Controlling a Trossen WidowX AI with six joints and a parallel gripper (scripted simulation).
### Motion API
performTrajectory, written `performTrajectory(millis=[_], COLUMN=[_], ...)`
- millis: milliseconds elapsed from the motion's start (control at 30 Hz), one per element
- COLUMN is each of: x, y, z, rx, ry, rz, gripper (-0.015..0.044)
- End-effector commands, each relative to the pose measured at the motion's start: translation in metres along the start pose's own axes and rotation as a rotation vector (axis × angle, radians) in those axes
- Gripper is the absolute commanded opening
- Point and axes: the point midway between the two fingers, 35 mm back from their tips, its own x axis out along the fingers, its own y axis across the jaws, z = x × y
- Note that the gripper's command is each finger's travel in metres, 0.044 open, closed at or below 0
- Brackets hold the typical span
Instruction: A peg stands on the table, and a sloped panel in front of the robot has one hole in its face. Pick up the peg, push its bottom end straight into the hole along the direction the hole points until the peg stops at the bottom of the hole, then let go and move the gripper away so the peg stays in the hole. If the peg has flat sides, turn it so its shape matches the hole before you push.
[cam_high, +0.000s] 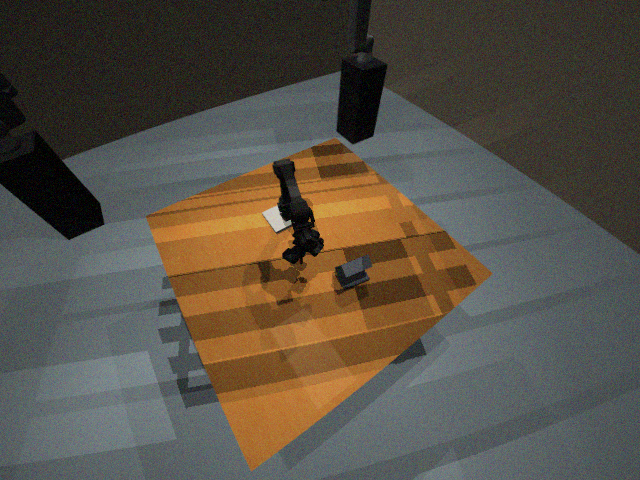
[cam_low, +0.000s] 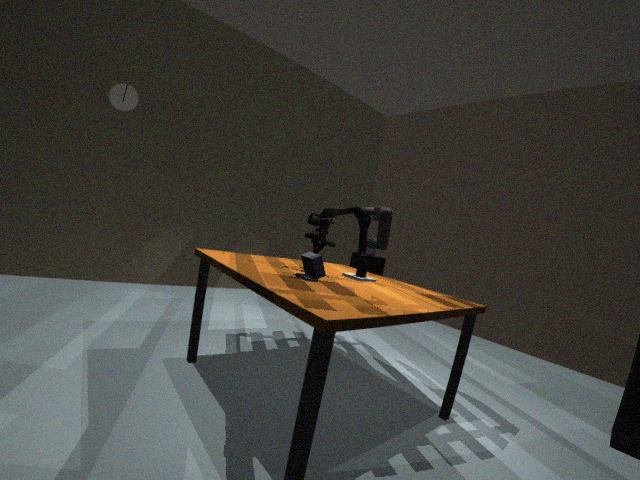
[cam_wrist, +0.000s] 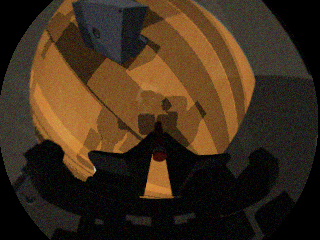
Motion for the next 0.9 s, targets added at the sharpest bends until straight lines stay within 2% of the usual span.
performTrajectory(millis=[0, 867], x=[0.003, 0.005], y=[0.004, 0.026], z=[0.001, 0.023], rx=[-0.034, -0.207], ry=[0.001, -0.062], rz=[-0.019, -0.151], gripper=[0.0000, 0.0000])
